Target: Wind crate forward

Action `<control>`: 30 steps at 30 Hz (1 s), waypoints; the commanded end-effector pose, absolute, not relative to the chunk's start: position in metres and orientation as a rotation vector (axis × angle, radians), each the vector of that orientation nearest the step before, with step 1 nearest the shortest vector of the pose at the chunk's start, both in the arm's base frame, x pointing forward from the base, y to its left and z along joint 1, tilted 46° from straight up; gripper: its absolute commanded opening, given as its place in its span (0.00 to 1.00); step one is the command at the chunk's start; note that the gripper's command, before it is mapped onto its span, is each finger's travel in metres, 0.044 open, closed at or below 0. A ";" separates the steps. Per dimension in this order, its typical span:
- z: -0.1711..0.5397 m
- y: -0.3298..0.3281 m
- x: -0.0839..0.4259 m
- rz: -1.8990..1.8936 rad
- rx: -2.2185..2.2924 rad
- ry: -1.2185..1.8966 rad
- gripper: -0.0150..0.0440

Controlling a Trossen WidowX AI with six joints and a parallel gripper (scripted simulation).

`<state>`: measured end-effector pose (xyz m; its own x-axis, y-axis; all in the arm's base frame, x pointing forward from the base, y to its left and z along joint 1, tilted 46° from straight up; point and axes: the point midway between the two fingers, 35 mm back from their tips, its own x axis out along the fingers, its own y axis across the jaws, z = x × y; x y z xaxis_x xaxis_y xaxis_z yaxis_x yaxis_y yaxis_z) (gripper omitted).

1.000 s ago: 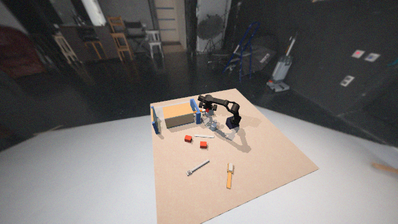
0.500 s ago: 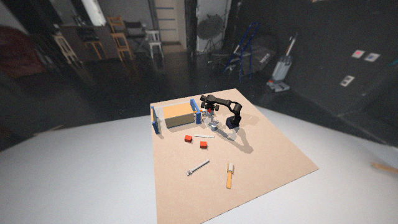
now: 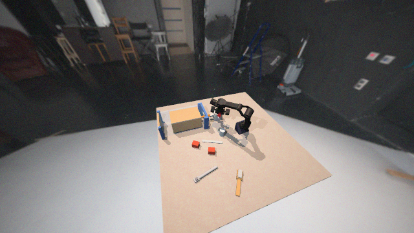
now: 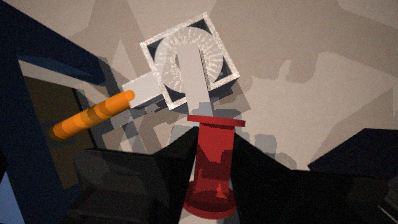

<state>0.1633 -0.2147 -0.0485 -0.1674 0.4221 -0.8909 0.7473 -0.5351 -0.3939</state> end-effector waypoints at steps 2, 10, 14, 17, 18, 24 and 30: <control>-0.047 -0.209 0.146 -1.797 1.811 1.381 0.25; -0.047 -0.207 0.136 -1.797 1.811 1.381 0.25; -0.047 -0.207 0.131 -1.798 1.811 1.381 0.25; -0.048 -0.207 0.127 -1.798 1.810 1.381 0.25; -0.048 -0.206 0.126 -1.798 1.810 1.381 0.25; -0.049 -0.206 0.118 -1.798 1.810 1.381 0.25; -0.050 -0.207 0.111 -1.799 1.810 1.381 0.25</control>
<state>0.1250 -0.2079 -0.0469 -0.1686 0.4382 -0.8829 0.7420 -0.5332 -0.4063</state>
